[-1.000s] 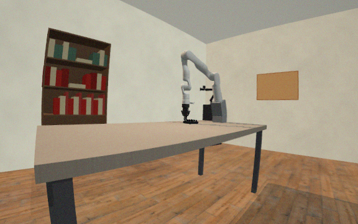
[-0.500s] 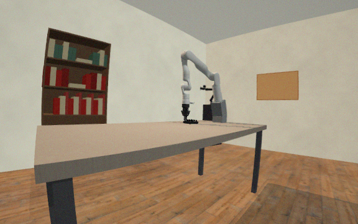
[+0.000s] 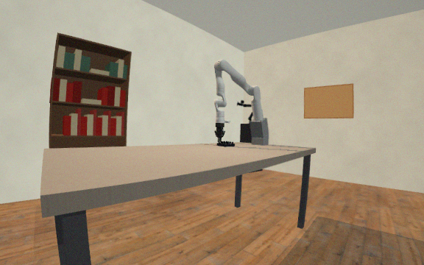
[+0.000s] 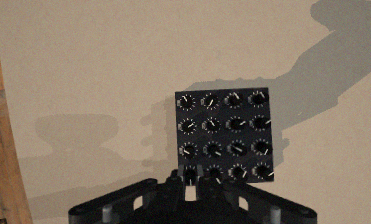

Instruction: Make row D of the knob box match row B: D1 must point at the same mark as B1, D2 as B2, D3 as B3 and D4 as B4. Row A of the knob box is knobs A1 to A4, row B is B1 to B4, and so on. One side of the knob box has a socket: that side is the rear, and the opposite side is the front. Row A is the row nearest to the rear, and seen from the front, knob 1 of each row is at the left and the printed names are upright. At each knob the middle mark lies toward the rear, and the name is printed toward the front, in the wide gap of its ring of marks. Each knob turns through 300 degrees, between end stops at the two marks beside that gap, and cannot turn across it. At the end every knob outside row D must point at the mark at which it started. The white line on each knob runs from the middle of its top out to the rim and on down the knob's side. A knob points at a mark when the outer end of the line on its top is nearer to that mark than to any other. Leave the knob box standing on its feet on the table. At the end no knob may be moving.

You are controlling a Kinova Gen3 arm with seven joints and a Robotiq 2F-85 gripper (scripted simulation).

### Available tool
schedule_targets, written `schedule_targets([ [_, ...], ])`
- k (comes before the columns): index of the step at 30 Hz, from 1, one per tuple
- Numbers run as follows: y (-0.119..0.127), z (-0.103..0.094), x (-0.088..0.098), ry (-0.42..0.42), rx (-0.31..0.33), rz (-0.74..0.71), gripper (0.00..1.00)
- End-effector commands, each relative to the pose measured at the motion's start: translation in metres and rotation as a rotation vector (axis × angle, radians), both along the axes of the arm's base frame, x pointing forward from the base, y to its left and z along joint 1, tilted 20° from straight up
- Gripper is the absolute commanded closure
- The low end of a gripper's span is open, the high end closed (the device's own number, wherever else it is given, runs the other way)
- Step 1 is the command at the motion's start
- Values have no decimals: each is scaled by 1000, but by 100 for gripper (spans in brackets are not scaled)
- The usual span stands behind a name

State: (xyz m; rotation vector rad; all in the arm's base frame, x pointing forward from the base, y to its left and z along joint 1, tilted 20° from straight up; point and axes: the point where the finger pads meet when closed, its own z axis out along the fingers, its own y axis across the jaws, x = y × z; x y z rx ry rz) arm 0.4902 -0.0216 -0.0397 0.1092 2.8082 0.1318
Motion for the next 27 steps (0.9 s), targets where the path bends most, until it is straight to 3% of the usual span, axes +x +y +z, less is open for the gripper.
schedule_targets([
  [1, 0, 0, 3, -5, 1, -5, 92],
  [27, 0, 0, 2, -13, -36, 103, 92],
])
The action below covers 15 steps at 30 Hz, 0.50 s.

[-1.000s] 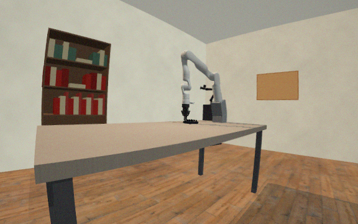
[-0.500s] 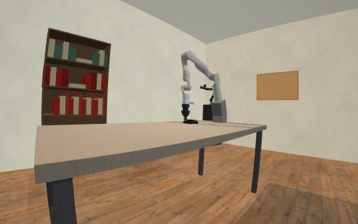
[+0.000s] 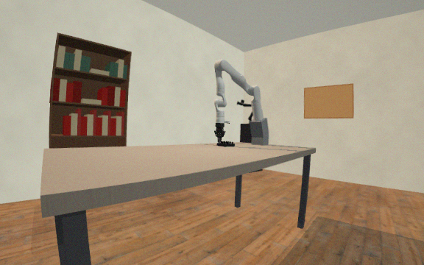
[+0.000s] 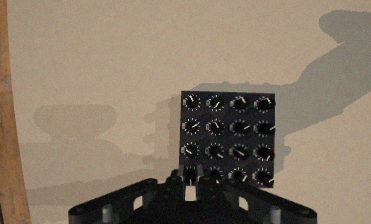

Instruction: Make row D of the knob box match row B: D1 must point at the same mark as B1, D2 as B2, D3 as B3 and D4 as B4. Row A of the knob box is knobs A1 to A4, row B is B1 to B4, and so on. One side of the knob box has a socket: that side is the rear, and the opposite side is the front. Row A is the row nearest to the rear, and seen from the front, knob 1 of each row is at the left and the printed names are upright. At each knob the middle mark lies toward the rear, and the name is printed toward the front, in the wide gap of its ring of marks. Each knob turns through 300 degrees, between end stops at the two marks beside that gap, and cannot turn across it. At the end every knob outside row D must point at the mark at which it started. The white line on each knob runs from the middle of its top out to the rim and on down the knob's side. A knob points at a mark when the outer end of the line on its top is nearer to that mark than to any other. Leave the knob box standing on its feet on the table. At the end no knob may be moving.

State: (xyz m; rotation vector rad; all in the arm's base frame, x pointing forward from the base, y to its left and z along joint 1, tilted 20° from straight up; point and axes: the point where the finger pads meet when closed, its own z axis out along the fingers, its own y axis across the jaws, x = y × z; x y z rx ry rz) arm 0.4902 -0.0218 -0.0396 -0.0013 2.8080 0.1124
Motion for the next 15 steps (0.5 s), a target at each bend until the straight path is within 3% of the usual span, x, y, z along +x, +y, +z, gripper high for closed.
schedule_targets([
  [1, 0, 0, 2, -7, -13, 39, 92],
  [15, 0, -1, 1, -19, -70, 203, 92],
])
